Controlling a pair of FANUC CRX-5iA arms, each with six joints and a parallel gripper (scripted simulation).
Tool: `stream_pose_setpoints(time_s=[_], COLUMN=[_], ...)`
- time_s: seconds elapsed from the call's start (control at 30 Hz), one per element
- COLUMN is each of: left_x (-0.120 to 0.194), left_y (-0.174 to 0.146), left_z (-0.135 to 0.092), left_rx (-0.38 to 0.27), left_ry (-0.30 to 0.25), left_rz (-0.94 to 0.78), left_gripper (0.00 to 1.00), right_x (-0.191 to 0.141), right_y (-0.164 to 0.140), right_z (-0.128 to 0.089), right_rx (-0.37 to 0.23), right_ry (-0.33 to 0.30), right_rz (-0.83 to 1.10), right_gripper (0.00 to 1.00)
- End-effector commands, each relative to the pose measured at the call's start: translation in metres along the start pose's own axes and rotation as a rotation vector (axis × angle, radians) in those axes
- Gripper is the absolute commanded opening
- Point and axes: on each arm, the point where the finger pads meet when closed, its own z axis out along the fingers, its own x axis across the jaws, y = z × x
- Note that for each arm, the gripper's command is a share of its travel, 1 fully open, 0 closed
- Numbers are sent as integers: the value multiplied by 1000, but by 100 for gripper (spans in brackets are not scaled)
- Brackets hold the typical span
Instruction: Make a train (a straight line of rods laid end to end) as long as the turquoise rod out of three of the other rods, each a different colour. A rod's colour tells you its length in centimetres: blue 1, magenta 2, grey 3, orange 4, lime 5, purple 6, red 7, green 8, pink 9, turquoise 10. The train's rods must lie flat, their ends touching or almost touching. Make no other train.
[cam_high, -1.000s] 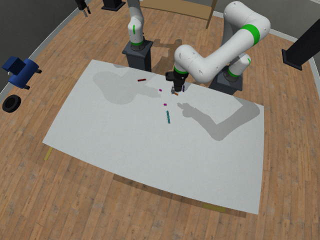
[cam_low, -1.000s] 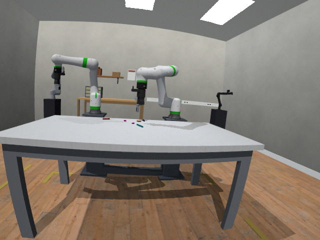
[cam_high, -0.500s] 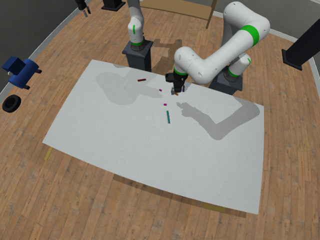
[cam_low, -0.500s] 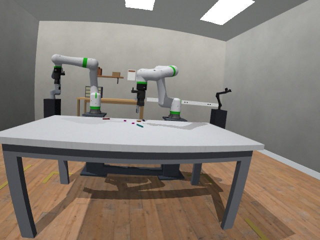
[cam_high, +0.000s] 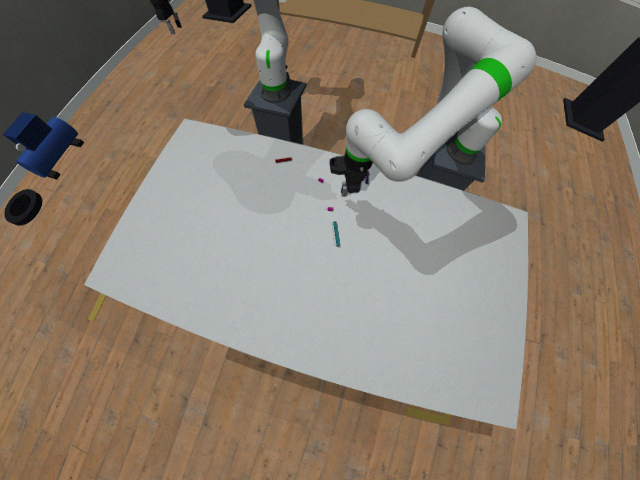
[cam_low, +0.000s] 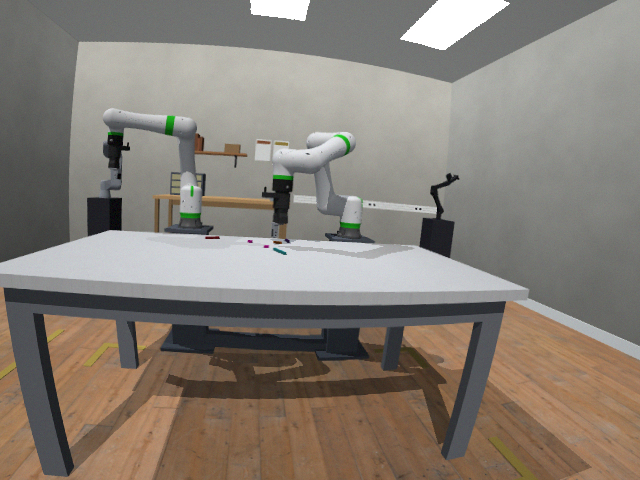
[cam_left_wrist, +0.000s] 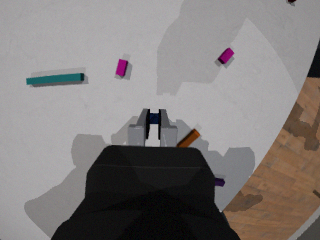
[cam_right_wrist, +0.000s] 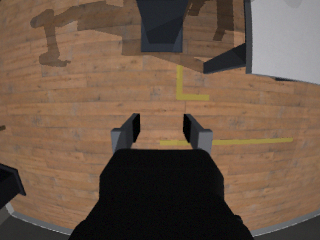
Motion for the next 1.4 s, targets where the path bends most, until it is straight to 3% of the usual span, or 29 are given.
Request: stream_pose_setpoints(time_s=[0.0, 0.33, 1.37], left_x=[0, 0, 0], left_y=[-1, -1, -1], left_z=[11, 23, 23], left_rx=[3, 3, 3], left_ry=[-1, -1, -1], left_rz=[0, 0, 0], left_gripper=[24, 24, 24], right_x=[0, 0, 0], right_y=[0, 0, 0], right_z=[-1, -1, -1], right_rx=[-2, -2, -2], right_ry=[0, 0, 0], right_rz=[0, 0, 0], right_gripper=[100, 100, 100])
